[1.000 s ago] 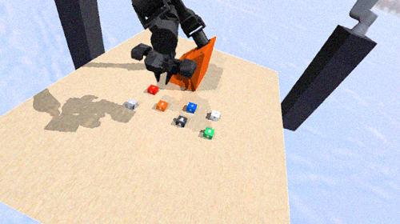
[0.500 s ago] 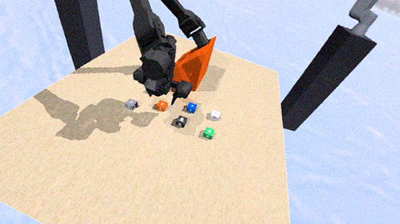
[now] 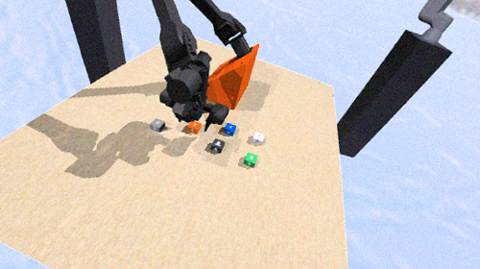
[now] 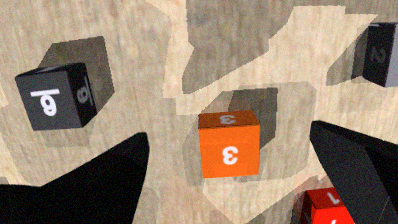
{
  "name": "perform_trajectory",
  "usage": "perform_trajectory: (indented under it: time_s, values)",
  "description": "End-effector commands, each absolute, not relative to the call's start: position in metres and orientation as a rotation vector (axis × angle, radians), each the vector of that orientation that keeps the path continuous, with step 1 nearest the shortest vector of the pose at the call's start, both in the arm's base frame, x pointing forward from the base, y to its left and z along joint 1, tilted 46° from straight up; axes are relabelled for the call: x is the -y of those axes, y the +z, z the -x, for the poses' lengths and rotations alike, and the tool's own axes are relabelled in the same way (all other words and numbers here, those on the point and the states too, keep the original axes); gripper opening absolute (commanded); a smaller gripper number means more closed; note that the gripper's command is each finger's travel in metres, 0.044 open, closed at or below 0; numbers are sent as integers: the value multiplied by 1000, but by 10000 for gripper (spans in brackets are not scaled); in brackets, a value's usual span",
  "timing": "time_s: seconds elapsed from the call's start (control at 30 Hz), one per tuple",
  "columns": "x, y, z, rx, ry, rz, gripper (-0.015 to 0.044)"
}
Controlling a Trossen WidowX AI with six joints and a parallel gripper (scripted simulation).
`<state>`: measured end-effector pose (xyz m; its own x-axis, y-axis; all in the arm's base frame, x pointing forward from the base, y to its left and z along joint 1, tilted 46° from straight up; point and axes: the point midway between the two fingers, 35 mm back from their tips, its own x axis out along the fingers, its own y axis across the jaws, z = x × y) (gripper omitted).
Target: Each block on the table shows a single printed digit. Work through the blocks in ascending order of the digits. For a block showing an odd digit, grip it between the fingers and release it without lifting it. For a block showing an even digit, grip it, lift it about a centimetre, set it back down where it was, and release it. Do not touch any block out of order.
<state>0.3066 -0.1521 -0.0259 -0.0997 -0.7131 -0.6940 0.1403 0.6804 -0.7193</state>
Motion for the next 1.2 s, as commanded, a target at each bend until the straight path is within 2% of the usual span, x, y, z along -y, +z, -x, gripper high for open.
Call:
perform_trajectory:
  time_s: [0.0,0.23,0.6,1.1,1.17]
  values:
    - [158,-33,-302,-1524,-768,502,400]
    - [164,-39,-301,-1524,-769,503,400]
    - [164,-39,-301,-1524,-769,503,120]
    - [164,-39,-301,-1524,-769,503,120]
    - [164,-39,-301,-1524,-769,503,172]
